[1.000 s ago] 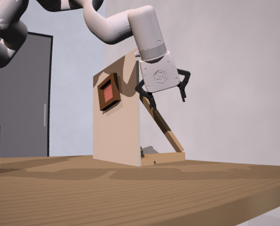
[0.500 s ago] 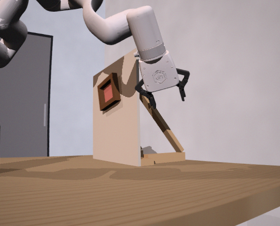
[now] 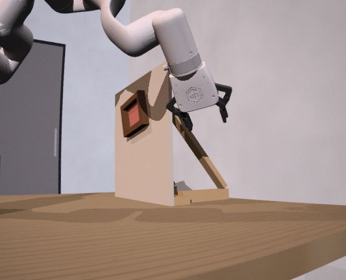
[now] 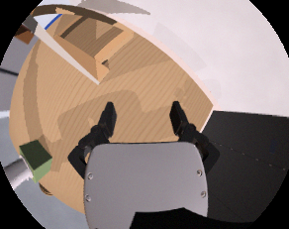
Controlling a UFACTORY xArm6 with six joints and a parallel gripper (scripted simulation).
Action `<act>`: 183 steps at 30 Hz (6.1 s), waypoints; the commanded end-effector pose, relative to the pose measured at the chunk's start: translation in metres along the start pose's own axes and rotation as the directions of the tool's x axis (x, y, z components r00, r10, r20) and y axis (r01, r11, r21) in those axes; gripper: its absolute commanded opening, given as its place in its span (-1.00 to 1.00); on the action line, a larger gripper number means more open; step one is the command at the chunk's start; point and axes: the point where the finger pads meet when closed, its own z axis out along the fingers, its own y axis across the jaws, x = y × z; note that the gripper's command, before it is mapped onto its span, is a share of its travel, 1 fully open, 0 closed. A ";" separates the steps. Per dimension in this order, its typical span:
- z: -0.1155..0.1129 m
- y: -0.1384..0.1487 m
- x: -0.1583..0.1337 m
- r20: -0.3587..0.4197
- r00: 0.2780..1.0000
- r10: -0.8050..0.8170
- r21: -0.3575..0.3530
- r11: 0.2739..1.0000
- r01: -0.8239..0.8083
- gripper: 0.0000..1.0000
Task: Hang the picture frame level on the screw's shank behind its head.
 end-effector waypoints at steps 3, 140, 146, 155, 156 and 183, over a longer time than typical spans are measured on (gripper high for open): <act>-0.001 0.002 0.002 -0.002 1.000 -0.002 -0.004 1.000 0.002 1.00; -0.069 -0.041 0.161 -0.695 -0.311 0.649 0.482 0.100 -0.870 1.00; -0.069 -0.041 0.161 -0.695 -0.311 0.648 0.482 0.099 -0.870 1.00; -0.069 -0.041 0.161 -0.695 -0.311 0.648 0.482 0.099 -0.870 1.00; -0.069 -0.041 0.161 -0.695 -0.312 0.648 0.483 0.099 -0.870 1.00; -0.087 -0.069 0.138 -0.624 -0.626 0.469 0.658 -0.117 -0.744 1.00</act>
